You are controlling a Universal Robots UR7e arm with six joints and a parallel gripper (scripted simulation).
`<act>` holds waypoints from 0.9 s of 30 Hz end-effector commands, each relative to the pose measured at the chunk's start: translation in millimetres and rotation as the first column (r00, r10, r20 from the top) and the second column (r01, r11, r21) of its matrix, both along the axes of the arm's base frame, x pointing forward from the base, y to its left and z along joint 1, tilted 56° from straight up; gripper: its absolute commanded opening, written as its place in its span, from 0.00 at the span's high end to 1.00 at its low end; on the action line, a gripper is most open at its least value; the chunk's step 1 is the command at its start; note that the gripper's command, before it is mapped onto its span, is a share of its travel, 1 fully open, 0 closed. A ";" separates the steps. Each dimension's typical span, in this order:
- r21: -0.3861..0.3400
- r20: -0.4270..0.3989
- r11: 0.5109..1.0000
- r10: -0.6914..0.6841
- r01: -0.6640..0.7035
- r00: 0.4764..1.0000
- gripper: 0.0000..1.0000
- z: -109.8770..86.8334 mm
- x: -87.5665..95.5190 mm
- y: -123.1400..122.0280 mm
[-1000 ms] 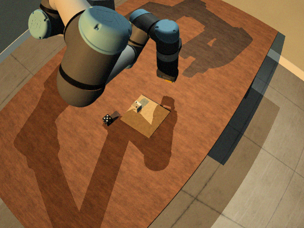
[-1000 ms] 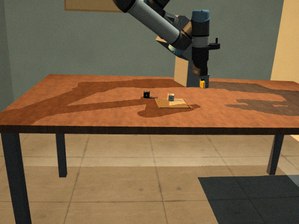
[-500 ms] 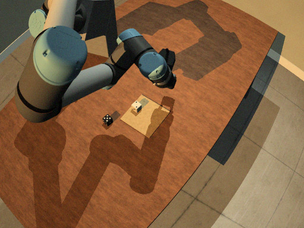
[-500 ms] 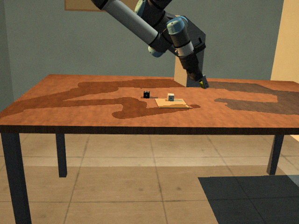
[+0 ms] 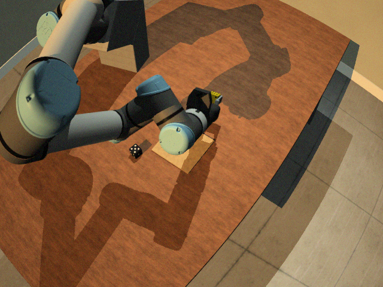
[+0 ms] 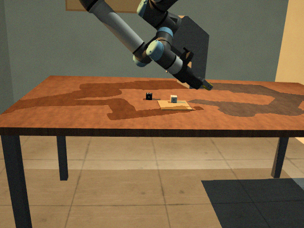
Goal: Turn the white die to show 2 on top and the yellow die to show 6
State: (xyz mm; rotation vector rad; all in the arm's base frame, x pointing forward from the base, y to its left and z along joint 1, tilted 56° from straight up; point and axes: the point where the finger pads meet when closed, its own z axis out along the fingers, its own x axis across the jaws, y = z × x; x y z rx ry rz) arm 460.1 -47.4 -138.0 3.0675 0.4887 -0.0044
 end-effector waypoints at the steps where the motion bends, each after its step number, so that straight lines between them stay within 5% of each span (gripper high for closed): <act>1: 0.075 -0.022 0.997 0.000 0.002 1.000 0.43 1.1 0.1 0.7; 7: 0.127 -0.037 0.992 0.000 0.005 0.999 0.43 1.9 0.3 0.5; 27: 0.127 -0.046 0.992 0.005 0.001 0.999 0.43 -11.0 6.1 -17.3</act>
